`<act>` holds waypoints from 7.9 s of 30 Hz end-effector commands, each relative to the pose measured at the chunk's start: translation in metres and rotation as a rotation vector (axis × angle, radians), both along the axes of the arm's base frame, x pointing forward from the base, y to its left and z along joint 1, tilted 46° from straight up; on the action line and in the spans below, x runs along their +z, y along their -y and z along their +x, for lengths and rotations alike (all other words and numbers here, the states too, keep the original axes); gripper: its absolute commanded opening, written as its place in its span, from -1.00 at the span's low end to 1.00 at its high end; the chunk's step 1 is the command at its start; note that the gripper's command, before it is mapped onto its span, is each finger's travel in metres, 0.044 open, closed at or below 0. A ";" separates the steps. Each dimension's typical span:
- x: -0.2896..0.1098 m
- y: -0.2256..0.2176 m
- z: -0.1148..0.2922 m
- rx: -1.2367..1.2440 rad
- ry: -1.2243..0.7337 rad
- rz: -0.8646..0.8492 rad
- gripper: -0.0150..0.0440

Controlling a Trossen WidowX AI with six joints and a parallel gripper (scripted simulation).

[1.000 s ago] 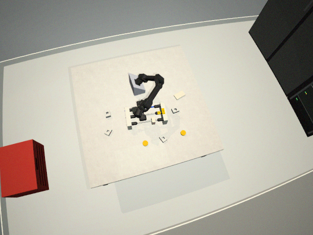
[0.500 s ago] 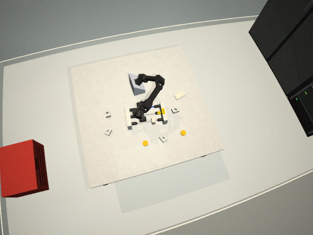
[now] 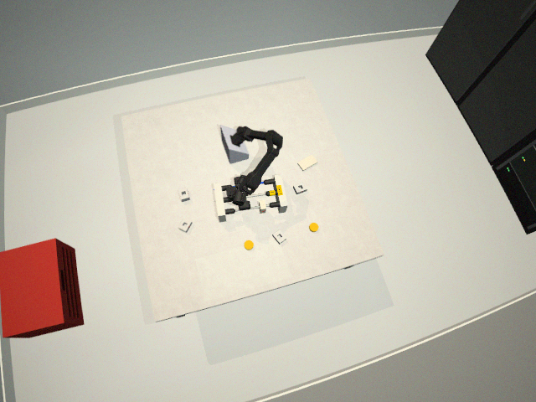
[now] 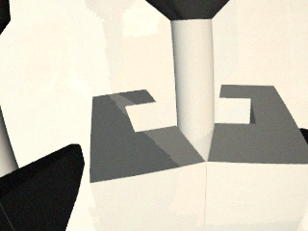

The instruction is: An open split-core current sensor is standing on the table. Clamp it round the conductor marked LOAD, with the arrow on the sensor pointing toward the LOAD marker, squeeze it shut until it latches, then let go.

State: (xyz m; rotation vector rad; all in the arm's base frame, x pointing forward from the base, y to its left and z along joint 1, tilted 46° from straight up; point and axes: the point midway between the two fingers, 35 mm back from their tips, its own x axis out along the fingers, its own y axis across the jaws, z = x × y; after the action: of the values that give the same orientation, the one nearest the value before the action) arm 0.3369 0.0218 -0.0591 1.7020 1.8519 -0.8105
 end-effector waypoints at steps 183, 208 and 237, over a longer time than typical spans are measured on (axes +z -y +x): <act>0.002 0.001 0.000 -0.007 -0.003 0.005 -0.49; 0.002 0.001 0.000 -0.007 -0.003 0.005 -0.49; 0.002 0.001 0.000 -0.007 -0.003 0.005 -0.49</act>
State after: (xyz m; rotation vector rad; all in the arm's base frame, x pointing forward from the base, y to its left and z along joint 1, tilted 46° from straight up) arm 0.3366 0.0341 -0.0556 1.7055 1.8834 -0.7897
